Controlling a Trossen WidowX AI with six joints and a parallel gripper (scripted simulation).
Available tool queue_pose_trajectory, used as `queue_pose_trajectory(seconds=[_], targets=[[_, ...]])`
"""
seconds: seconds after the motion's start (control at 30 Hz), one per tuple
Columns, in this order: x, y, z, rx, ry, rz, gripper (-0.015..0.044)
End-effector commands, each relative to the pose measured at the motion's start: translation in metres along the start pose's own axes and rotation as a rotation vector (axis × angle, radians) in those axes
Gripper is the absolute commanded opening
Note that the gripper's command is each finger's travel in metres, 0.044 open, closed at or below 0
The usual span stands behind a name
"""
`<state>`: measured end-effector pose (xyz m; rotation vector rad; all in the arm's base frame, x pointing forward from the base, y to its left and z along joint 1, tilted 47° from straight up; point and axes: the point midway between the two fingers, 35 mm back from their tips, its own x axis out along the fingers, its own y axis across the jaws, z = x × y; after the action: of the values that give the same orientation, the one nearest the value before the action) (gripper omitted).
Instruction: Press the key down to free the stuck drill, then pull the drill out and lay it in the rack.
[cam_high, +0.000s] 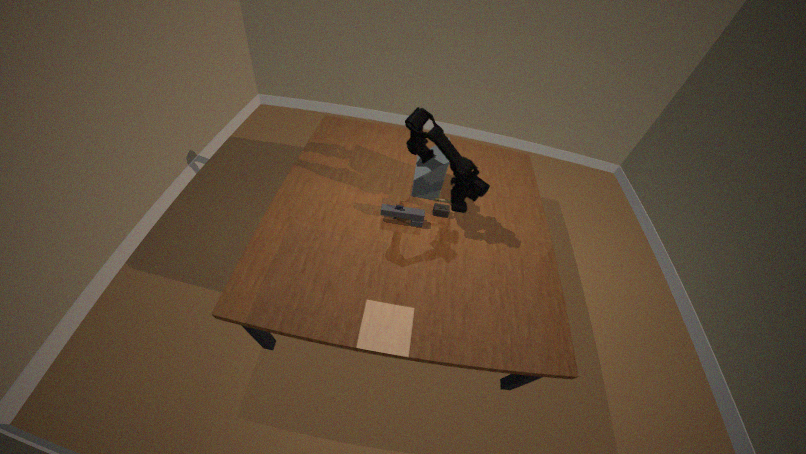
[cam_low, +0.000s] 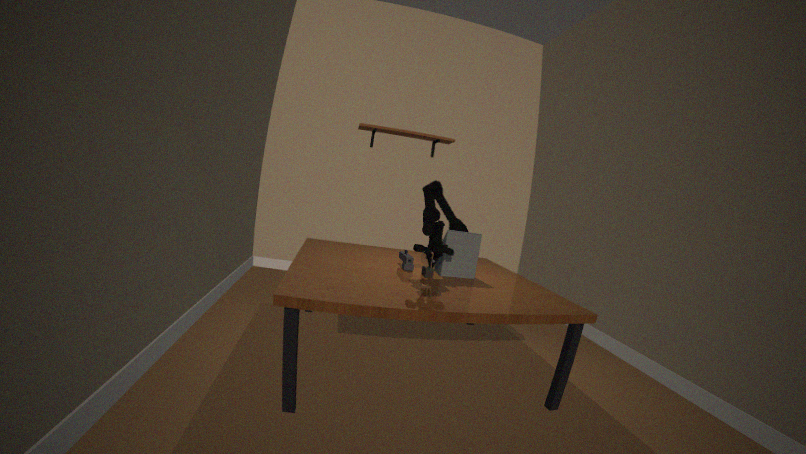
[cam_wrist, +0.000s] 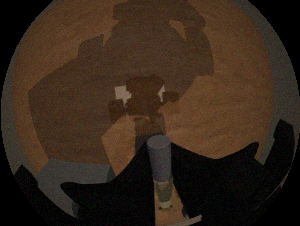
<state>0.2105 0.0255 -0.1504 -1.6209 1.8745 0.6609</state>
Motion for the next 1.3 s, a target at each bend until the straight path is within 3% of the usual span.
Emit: queue_pose_trajectory(seconds=[0.0, 1.27], targets=[[0.009, 0.001, 0.0, -0.005, 0.005, 0.002, 0.0], [0.05, 0.001, 0.0, -0.005, 0.008, 0.002, 0.0]])
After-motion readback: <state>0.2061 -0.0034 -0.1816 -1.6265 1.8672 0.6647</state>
